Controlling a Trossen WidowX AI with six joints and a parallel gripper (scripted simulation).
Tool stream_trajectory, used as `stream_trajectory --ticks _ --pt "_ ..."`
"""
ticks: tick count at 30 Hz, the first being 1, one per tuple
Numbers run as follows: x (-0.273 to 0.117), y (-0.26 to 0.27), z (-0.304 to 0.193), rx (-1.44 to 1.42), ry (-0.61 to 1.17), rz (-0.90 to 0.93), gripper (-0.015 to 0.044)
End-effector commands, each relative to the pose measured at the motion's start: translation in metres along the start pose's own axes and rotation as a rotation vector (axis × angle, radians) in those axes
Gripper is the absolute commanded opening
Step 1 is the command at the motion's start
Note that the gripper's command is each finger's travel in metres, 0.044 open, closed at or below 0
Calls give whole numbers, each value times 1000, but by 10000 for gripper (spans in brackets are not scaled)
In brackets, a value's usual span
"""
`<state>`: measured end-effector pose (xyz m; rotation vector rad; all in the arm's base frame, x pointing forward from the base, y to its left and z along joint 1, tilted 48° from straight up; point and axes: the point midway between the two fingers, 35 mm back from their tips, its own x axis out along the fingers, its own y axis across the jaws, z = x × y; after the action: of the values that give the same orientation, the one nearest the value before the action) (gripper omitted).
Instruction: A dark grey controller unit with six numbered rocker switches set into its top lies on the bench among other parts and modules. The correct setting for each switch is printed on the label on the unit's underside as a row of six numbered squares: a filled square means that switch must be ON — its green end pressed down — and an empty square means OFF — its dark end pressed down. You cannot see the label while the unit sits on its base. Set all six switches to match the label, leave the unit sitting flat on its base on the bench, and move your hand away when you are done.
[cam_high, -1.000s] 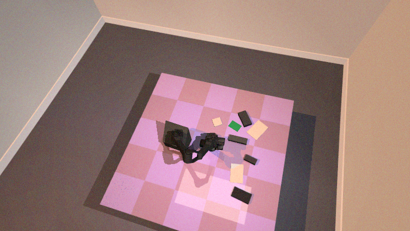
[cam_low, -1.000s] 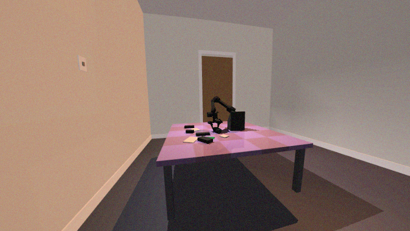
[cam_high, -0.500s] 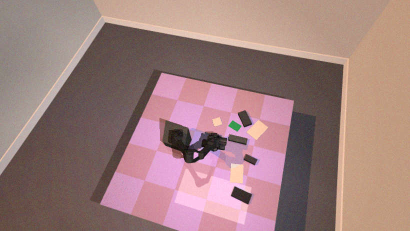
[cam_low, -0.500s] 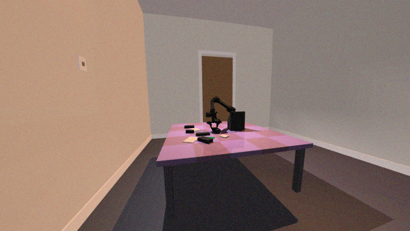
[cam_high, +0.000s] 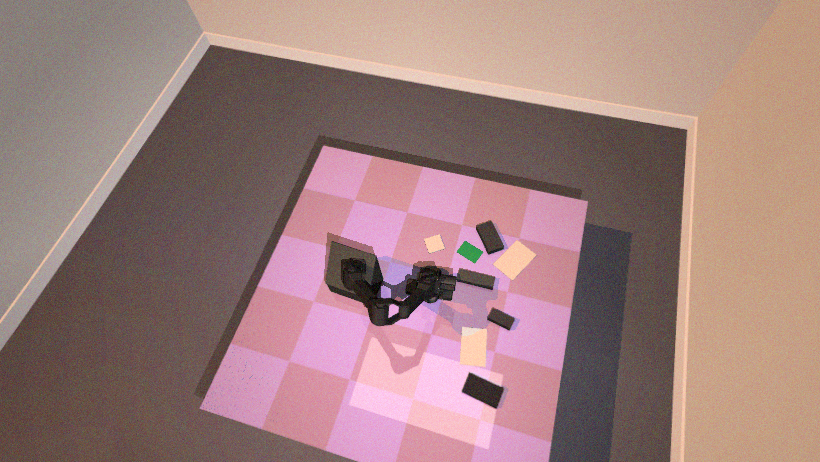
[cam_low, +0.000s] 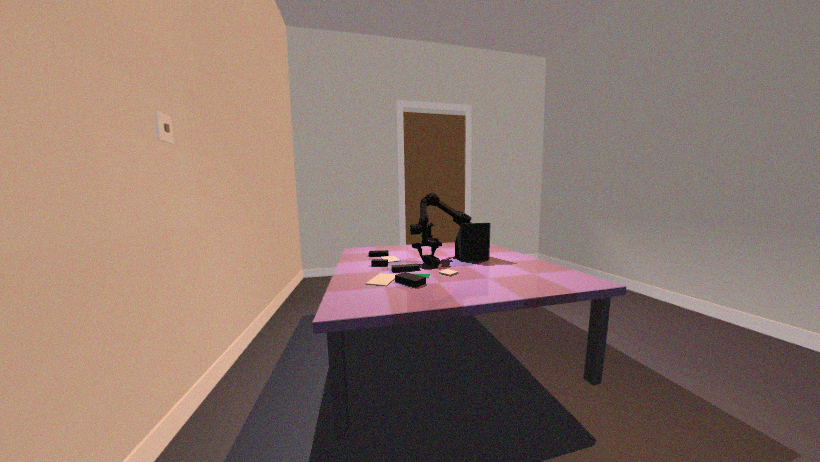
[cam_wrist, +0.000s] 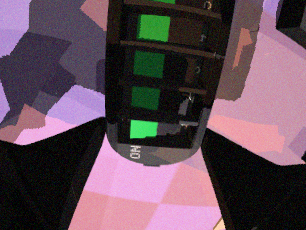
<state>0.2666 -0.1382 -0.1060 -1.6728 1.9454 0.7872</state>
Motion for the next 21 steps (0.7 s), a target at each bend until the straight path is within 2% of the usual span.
stream_trajectory --ticks 1,8,12,21 --pt "0 0 0 -1 0 0 157" --pt "-3 0 0 0 -1 0 341" --pt "-47 0 0 14 -5 -9 440" --pt "-50 1 0 15 -4 -10 440"
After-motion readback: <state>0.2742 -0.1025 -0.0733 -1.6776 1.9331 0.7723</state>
